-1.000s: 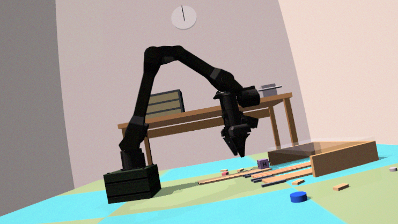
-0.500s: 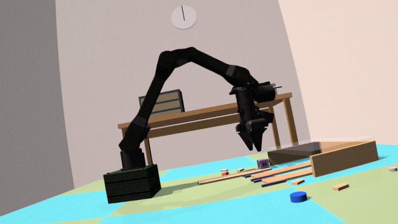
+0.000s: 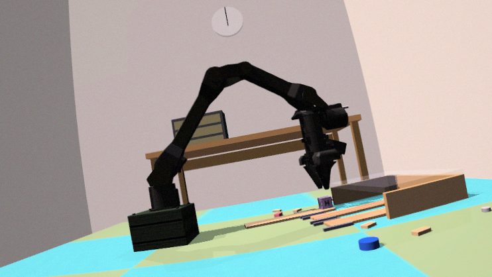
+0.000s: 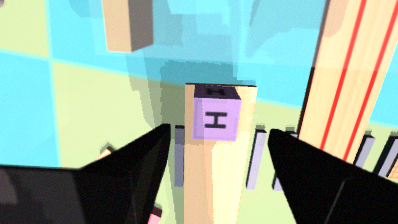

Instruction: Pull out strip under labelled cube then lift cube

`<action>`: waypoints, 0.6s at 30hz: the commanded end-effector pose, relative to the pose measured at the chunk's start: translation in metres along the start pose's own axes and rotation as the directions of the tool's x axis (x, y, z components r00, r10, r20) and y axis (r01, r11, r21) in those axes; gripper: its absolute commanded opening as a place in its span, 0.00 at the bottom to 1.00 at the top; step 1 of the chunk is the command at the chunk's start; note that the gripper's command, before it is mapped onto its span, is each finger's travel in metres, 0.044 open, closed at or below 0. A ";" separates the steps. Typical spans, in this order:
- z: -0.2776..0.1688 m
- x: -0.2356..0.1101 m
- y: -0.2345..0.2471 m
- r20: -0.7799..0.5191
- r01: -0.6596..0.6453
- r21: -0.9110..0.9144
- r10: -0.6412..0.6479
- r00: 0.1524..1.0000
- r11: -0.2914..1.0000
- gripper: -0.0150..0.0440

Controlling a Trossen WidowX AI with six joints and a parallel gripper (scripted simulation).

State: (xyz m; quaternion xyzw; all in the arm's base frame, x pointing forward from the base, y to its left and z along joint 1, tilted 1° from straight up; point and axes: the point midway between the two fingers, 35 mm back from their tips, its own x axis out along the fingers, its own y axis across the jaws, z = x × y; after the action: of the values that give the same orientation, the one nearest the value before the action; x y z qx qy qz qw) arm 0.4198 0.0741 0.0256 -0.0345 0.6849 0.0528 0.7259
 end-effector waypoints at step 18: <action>-0.002 0.039 0.000 -0.011 0.001 -0.002 -0.001 1.000 1.000 0.68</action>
State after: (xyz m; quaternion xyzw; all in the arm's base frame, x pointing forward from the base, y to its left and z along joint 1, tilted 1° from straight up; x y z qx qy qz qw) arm 0.4231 0.0758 -0.0022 -0.0352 0.6828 0.0540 0.7278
